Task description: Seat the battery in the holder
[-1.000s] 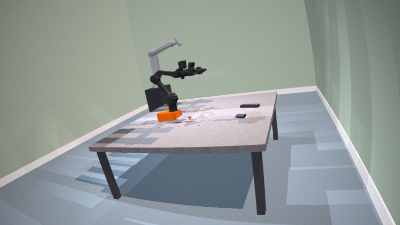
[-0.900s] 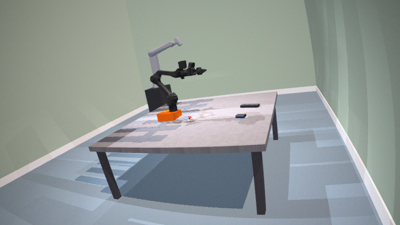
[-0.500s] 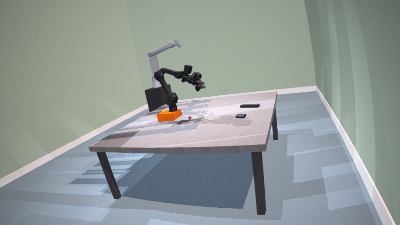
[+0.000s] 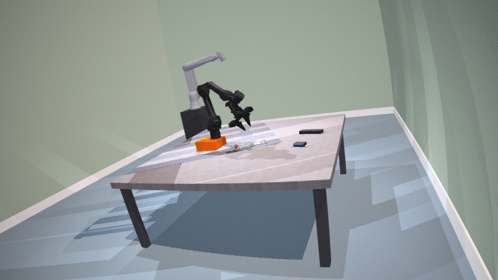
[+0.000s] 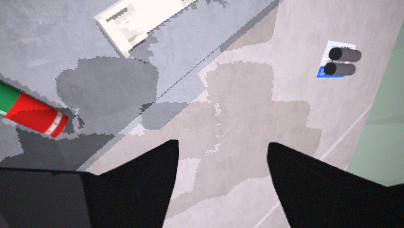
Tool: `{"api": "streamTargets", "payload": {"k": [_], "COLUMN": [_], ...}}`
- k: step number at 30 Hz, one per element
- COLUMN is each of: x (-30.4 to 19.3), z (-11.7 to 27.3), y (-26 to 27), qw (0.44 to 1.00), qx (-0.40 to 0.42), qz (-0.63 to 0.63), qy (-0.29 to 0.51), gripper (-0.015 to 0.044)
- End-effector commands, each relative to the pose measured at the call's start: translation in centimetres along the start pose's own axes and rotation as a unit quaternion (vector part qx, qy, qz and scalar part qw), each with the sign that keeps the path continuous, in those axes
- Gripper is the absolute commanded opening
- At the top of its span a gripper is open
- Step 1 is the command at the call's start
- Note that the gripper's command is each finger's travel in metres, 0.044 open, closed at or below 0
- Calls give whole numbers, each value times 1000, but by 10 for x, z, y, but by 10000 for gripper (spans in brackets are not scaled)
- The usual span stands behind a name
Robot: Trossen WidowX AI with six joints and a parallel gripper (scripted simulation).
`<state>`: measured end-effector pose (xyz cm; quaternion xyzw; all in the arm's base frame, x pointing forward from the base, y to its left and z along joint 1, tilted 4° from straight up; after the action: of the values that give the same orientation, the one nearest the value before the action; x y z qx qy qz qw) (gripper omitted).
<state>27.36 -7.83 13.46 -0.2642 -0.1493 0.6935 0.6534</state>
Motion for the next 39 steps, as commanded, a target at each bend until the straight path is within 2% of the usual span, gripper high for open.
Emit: {"api": "streamTargets", "payload": {"k": [1, 4, 6, 20, 39], "x": [0, 2, 2, 3, 9], "z": [-20, -20, -19, -20, -47], "y": [69, 89, 92, 93, 107], "qw": [935, 891, 881, 881, 881], "qx": [163, 189, 192, 192, 192], "qz": [285, 362, 377, 377, 377], "qy": [-134, -197, -211, -211, -211], "gripper": [224, 224, 224, 224, 224]}}
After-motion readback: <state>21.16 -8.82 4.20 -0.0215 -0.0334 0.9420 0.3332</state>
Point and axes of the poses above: the point midway between the two fingers, 35 mm back from their tips, its own z axis back along the fingers, its own y axis across the jaws, x = y × z, the point moved 3 cm from there along z, back along the fingers, and after that the axes turned 8 degrees about z, right-handed, at the moved point
